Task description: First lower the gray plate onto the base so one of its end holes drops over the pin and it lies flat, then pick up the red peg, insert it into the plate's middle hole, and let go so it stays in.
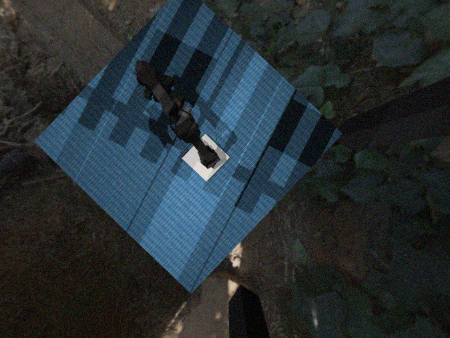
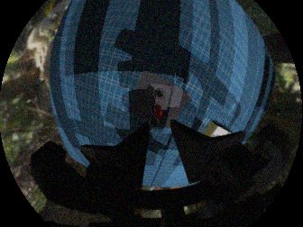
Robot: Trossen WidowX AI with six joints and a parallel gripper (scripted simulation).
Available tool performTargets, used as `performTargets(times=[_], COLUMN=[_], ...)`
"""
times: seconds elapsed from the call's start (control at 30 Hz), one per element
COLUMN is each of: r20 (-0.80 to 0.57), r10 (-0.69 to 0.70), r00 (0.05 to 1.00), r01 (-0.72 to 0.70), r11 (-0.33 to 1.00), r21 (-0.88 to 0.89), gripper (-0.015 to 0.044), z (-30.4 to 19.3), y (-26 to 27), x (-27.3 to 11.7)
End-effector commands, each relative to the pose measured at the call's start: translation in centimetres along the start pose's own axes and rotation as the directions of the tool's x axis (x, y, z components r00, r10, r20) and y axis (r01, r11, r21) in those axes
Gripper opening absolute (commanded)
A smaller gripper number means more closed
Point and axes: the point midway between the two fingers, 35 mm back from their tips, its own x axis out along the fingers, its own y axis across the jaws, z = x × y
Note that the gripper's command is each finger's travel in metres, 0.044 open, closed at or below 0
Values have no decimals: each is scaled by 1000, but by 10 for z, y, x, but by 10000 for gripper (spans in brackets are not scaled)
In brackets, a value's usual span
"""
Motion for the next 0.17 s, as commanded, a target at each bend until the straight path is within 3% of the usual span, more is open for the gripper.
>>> performTargets(times=[0.0,0.13], r20=[6,6], r10=[2,2], r00=[1000,1000], r01=[-2,-2], r11=[1000,1000], r21=[5,5], gripper=[150,150], z=[0,-1], y=[0,0], x=[-4,-5])
